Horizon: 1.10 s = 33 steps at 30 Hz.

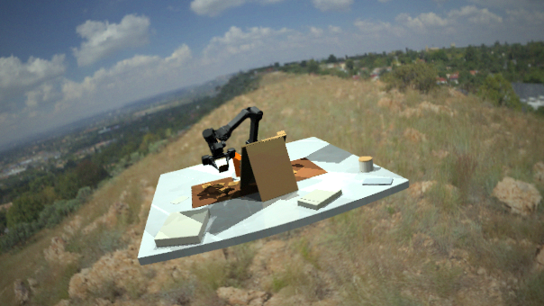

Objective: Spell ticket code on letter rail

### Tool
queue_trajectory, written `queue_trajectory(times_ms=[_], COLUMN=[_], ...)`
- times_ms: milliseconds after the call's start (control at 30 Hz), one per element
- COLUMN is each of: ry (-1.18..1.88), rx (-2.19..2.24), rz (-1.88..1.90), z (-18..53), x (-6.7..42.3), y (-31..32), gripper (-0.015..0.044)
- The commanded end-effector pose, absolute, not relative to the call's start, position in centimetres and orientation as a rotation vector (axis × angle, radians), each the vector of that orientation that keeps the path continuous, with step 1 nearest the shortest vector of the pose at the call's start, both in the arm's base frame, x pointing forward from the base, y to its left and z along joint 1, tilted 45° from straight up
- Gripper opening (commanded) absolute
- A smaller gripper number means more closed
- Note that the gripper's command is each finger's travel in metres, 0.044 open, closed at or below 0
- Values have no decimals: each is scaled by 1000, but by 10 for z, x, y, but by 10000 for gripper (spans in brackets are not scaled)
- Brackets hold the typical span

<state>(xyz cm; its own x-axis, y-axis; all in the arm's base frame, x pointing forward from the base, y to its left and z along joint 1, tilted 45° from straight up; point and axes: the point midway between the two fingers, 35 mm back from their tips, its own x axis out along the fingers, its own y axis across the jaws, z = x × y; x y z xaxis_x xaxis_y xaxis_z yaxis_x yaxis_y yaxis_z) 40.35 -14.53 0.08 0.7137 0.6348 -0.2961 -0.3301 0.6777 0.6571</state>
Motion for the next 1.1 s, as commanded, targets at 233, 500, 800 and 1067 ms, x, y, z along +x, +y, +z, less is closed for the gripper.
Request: queue_trajectory(times_ms=[233,500,800,1067], ry=[552,552,552,552], rx=[620,620,620,620], rz=[572,572,572,572], z=[0,2,5,8], x=[400,398,397,395], y=[-138,-135,-131,-128], gripper=[0,0,0,0])
